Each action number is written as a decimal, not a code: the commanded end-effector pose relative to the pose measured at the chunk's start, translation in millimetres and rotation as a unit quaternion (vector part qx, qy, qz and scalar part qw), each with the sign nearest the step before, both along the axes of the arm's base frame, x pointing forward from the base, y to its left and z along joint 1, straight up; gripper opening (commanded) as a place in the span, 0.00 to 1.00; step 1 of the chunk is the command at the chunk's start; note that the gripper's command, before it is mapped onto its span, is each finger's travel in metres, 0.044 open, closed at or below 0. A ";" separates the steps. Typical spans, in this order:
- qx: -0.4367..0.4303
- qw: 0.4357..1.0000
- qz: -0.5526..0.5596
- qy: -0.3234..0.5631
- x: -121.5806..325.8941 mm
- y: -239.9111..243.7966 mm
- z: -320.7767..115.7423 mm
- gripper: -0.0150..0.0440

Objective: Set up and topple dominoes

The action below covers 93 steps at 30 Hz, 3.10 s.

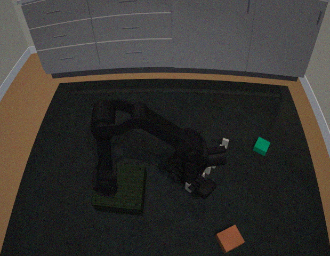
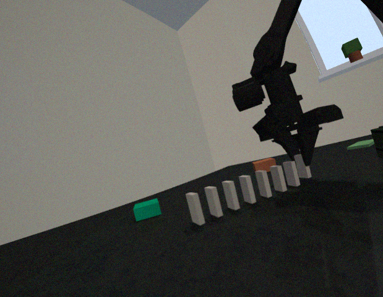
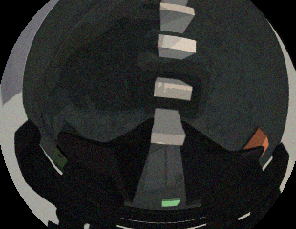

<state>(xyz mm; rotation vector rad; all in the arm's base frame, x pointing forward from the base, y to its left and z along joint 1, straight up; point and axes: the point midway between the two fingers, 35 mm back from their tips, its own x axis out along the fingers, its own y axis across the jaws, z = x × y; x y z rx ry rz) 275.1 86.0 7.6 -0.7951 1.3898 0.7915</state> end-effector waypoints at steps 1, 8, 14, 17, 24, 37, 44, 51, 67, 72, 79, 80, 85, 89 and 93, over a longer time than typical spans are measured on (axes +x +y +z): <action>-0.001 1.000 -0.002 0.002 -1.4 -0.3 -2.3 0.44; -0.001 1.000 -0.002 0.002 -1.4 -0.3 -2.3 0.61; -0.001 1.000 -0.002 0.002 -1.4 -0.3 -2.3 0.88; -0.001 1.000 -0.002 0.002 -1.4 -0.3 -2.3 1.00; -0.001 1.000 -0.001 0.002 5.8 1.7 53.4 1.00; 0.000 0.999 -0.035 0.002 -4.1 -3.0 126.5 0.91; 0.008 0.923 -0.384 0.006 -10.7 -18.1 97.1 0.60; 0.015 0.730 -0.684 0.009 -21.6 -33.1 68.0 0.29; 0.015 0.705 -0.709 0.009 -22.8 -34.5 65.2 0.25; 0.015 0.705 -0.709 0.009 -22.8 -34.5 65.2 0.25; 0.015 0.705 -0.709 0.009 -22.8 -34.5 65.2 0.25; 0.015 0.705 -0.709 0.009 -22.8 -34.5 65.2 0.25; 0.015 0.705 -0.709 0.009 -22.8 -34.5 65.2 0.25; 0.015 0.705 -0.709 0.009 -22.8 -34.5 65.2 0.25; 0.015 0.705 -0.709 0.009 -22.8 -34.5 65.2 0.25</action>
